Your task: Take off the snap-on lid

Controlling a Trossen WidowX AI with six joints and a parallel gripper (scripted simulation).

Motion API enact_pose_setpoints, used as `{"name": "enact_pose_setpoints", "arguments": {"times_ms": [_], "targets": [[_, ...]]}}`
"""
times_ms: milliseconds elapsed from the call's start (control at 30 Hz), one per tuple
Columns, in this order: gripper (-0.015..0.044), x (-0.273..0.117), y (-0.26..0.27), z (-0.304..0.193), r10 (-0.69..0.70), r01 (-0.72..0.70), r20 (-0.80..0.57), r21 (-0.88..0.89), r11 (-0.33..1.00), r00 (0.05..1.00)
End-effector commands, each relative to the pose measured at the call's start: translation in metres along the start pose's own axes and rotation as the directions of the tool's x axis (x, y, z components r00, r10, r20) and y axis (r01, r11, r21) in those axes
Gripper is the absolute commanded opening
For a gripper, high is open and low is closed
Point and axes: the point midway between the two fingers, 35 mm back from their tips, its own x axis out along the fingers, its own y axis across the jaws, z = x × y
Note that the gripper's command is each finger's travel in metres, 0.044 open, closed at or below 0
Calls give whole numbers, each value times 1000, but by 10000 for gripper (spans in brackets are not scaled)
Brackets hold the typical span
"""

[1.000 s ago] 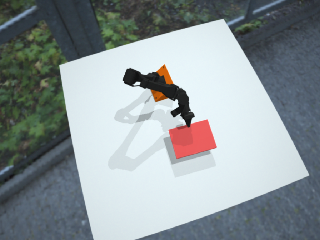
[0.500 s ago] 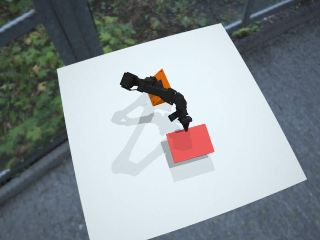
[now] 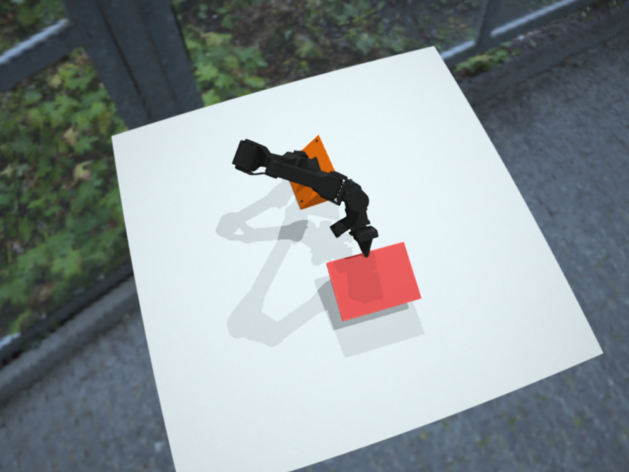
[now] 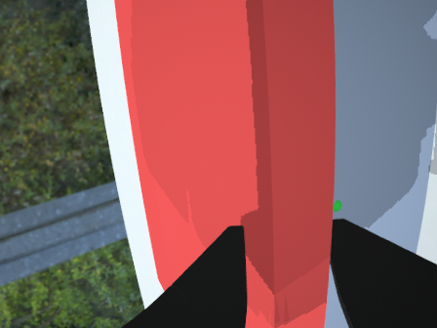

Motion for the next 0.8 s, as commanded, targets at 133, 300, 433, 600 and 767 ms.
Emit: {"name": "enact_pose_setpoints", "arguments": {"times_ms": [133, 300, 433, 600, 767], "targets": [[0, -6, 15, 0, 10, -10, 0, 11, 1000, 1000], [0, -9, 21, 0, 10, -10, -1, 11, 1000, 1000], [0, -11, 26, 0, 10, -10, -1, 11, 1000, 1000], [0, -13, 33, 0, 10, -10, -1, 11, 1000, 1000], [0, -15, 40, 0, 10, -10, -1, 12, 1000, 1000]]}}
